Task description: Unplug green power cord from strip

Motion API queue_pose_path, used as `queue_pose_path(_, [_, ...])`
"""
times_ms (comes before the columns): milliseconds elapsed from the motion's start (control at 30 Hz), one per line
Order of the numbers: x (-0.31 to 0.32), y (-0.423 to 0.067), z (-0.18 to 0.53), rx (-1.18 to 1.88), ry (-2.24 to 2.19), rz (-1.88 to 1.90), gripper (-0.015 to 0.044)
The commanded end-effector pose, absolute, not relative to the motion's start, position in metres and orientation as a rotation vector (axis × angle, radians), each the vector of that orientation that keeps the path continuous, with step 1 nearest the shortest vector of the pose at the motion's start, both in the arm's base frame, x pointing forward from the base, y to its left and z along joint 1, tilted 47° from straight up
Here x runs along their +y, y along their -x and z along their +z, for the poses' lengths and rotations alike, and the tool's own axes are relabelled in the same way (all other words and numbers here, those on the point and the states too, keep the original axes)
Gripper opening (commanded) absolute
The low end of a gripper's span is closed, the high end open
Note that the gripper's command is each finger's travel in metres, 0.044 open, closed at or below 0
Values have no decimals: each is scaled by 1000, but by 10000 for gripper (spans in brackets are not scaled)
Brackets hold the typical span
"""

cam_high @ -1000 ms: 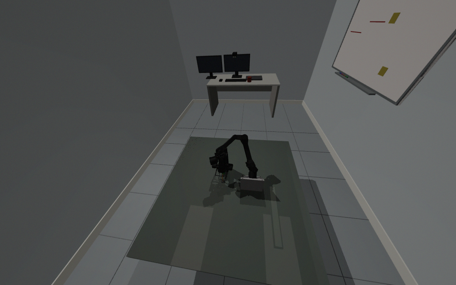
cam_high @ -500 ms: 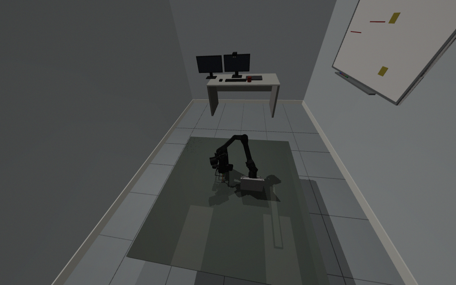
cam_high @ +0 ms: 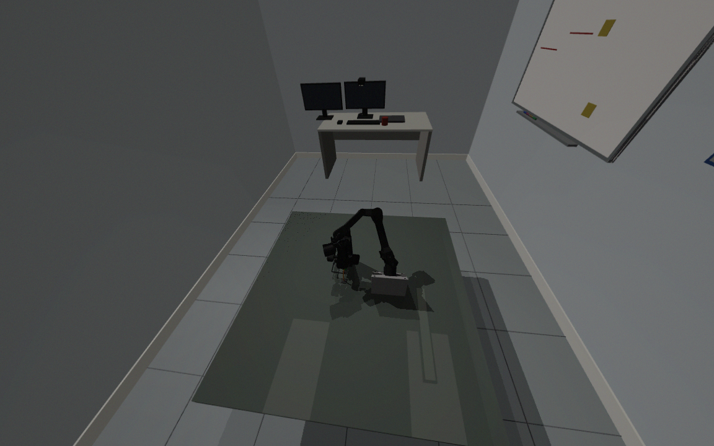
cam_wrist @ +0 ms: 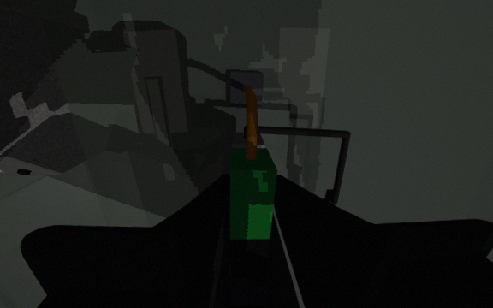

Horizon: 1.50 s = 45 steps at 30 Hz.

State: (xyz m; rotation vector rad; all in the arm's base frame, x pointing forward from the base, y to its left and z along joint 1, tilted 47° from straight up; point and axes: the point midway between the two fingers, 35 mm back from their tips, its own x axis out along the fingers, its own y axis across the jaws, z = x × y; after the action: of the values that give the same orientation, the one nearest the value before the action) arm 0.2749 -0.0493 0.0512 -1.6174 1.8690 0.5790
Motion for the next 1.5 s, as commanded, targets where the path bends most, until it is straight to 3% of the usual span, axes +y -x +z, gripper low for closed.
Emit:
queue_pose_path(0, [-44,-277,47,1864,1617,581,0])
queue_pose_path(1000, [-8,-284,15,1860,1620,583,0])
queue_pose_path(1467, [-13,-281,17,1862,1624,580,367])
